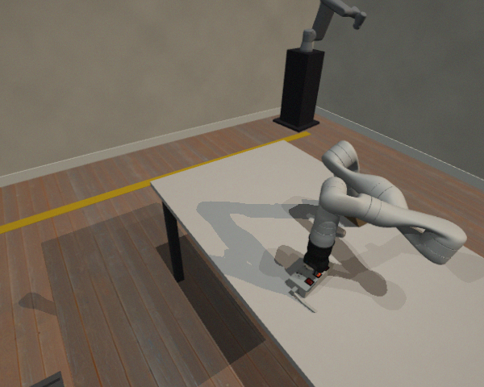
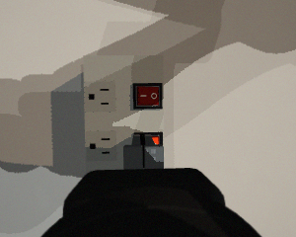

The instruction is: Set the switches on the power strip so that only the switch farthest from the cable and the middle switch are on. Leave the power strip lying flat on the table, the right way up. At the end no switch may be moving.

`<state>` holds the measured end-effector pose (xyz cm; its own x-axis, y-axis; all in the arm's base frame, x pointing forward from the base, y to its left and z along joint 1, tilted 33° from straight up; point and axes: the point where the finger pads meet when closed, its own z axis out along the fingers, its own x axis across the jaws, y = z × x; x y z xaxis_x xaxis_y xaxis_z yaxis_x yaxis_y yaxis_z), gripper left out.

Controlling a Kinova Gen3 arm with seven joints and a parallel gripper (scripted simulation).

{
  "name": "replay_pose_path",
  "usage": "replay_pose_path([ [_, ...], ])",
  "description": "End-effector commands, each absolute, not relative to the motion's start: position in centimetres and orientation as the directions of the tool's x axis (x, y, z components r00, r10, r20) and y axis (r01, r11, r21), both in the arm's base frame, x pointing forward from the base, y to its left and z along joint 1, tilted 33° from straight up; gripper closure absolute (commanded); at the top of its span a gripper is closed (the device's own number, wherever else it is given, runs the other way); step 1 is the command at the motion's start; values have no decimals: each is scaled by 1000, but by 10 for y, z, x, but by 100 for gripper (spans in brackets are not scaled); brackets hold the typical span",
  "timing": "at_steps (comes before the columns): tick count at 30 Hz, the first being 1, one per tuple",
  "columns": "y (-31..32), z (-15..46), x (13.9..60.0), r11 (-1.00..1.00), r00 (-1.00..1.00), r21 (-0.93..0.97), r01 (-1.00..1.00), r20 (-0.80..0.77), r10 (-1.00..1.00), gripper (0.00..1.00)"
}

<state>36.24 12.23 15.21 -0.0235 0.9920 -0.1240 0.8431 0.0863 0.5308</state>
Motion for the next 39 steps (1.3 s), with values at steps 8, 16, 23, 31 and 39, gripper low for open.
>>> replay_pose_path([
  [8, 123, 160, 357, 87, -24, 530, 844, -125, 992, 100],
  [16, 125, 179, 345, 87, -24, 530, 844, -125, 992, 100],
  [23, 126, 184, 342, 87, -24, 530, 844, -125, 992, 100],
  [31, 126, 184, 342, 87, -24, 530, 844, -125, 992, 100],
  [39, 126, 184, 342, 87, -24, 530, 844, -125, 992, 100],
])
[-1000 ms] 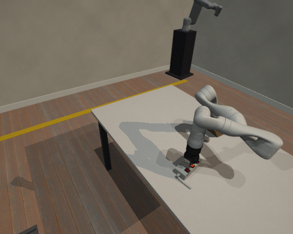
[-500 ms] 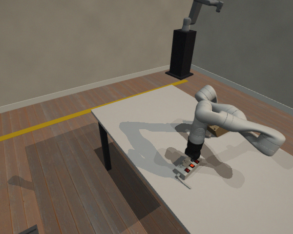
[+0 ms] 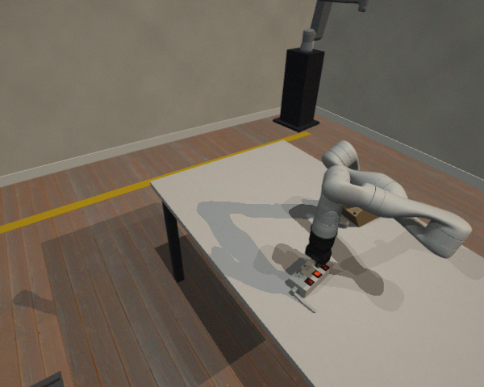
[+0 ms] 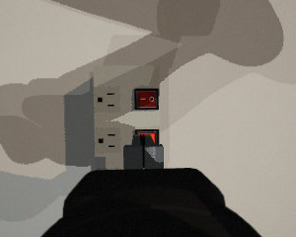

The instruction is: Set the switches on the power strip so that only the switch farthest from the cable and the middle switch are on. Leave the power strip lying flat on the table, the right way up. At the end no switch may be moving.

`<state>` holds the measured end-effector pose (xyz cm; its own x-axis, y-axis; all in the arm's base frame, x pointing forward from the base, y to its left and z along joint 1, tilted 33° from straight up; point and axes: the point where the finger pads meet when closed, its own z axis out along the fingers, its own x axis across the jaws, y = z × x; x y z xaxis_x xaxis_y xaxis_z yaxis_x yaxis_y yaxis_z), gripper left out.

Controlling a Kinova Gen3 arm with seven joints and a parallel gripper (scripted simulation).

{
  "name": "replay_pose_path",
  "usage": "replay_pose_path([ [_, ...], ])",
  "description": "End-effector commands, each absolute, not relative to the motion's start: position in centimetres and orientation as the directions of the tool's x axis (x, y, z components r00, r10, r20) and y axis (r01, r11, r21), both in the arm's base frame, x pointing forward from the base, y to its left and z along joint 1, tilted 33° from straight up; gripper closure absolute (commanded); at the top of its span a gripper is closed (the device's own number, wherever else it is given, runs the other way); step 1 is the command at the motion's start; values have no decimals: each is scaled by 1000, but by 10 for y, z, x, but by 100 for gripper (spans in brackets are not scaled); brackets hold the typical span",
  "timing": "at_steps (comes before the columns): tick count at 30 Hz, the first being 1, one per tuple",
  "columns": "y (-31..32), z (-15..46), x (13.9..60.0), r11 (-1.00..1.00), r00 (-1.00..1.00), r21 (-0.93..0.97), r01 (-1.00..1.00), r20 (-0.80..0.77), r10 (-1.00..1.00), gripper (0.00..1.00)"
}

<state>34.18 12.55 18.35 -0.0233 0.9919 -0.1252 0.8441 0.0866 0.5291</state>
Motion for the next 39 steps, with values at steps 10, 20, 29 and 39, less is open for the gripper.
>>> replay_pose_path([
  [10, 123, 172, 299, 87, -23, 530, 843, -125, 992, 100],
  [20, 123, 171, 296, 87, -24, 530, 844, -124, 992, 100],
  [29, 123, 171, 296, 87, -24, 530, 844, -124, 992, 100],
  [39, 123, 171, 296, 87, -24, 530, 844, -124, 992, 100],
])
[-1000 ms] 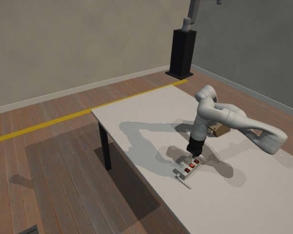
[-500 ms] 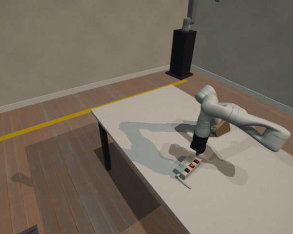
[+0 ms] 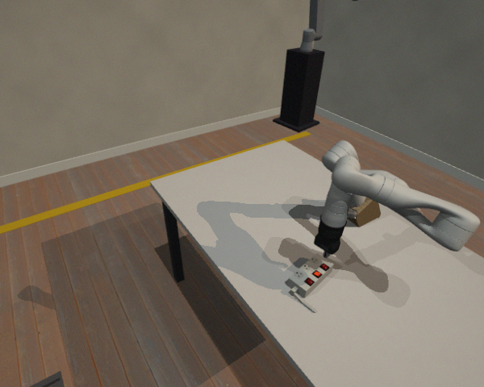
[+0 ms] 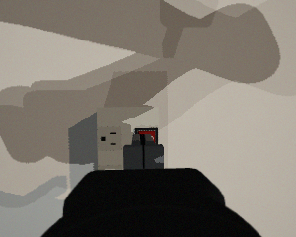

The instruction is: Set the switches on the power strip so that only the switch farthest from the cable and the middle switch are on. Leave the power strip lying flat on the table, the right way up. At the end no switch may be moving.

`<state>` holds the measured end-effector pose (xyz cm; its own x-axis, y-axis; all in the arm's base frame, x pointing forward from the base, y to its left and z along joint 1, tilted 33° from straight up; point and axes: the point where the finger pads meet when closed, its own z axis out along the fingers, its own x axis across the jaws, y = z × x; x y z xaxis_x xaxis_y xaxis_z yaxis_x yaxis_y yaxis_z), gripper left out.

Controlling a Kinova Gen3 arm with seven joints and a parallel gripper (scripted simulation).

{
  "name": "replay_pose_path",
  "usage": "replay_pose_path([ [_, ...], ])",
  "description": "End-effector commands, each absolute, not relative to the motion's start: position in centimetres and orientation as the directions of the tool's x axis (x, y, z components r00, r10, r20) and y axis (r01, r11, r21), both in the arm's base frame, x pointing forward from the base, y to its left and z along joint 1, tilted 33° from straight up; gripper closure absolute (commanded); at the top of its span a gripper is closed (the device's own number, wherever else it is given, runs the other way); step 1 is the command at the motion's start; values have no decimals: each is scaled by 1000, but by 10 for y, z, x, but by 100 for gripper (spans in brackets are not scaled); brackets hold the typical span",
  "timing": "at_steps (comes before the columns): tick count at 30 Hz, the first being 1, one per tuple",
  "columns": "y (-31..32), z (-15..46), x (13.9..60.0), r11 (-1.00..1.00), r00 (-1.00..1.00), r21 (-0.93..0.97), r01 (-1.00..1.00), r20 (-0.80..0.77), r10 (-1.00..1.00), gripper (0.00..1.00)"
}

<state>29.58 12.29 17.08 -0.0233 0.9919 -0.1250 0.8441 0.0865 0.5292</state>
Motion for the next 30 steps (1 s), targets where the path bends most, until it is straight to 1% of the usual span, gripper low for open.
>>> replay_pose_path([
  [1, 123, 171, 296, 87, -24, 530, 844, -124, 992, 100],
  [30, 122, 164, 300, 87, -24, 530, 844, -125, 992, 100],
])
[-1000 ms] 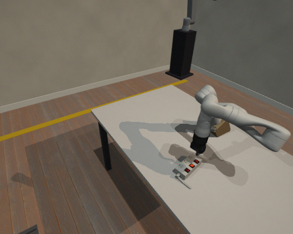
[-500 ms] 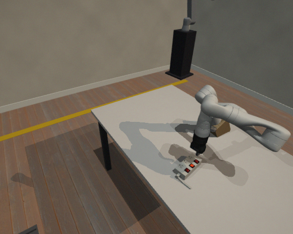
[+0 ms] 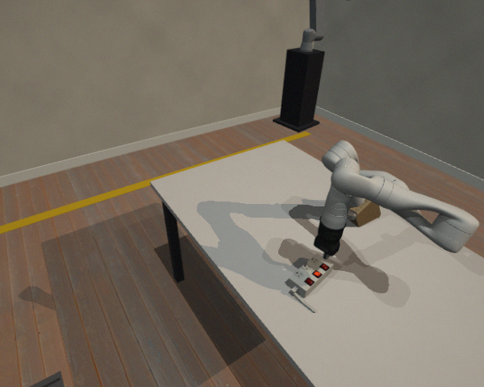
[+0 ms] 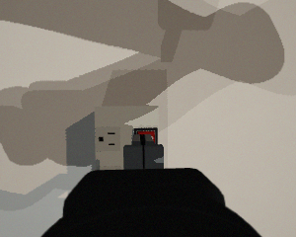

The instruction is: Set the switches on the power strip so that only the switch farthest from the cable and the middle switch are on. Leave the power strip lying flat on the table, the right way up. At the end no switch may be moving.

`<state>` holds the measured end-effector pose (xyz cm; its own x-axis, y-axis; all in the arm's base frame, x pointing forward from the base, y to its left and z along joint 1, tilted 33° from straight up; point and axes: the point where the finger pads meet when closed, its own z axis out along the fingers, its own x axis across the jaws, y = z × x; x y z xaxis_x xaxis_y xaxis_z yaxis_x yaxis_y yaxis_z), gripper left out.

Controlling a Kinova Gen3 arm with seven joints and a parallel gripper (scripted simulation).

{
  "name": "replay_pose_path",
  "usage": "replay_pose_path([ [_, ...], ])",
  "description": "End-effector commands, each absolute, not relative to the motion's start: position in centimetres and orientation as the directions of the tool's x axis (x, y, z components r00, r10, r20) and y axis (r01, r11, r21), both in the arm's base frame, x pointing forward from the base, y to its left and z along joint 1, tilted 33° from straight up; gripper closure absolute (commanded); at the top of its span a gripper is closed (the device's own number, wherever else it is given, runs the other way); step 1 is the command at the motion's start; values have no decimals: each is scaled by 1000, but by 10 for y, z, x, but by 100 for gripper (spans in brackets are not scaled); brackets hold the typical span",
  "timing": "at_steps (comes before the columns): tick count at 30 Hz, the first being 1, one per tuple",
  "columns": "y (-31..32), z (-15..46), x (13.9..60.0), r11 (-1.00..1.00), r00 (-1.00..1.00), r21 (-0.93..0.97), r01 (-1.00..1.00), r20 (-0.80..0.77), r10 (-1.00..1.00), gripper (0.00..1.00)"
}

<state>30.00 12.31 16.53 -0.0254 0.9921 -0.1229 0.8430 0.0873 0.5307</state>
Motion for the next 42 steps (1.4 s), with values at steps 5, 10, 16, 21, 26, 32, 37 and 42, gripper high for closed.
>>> replay_pose_path([
  [5, 122, 159, 304, 87, -24, 530, 844, -125, 992, 100],
  [10, 121, 153, 307, 87, -24, 530, 844, -125, 992, 100],
  [16, 121, 149, 310, 87, -24, 530, 844, -125, 992, 100],
  [21, 120, 144, 313, 87, -24, 530, 844, -125, 992, 100],
  [26, 120, 139, 316, 87, -24, 530, 844, -125, 992, 100],
  [32, 119, 137, 318, 87, -24, 530, 844, -125, 992, 100],
  [37, 119, 135, 319, 87, -24, 530, 844, -125, 992, 100],
  [42, 119, 134, 319, 87, -24, 530, 844, -125, 992, 100],
])
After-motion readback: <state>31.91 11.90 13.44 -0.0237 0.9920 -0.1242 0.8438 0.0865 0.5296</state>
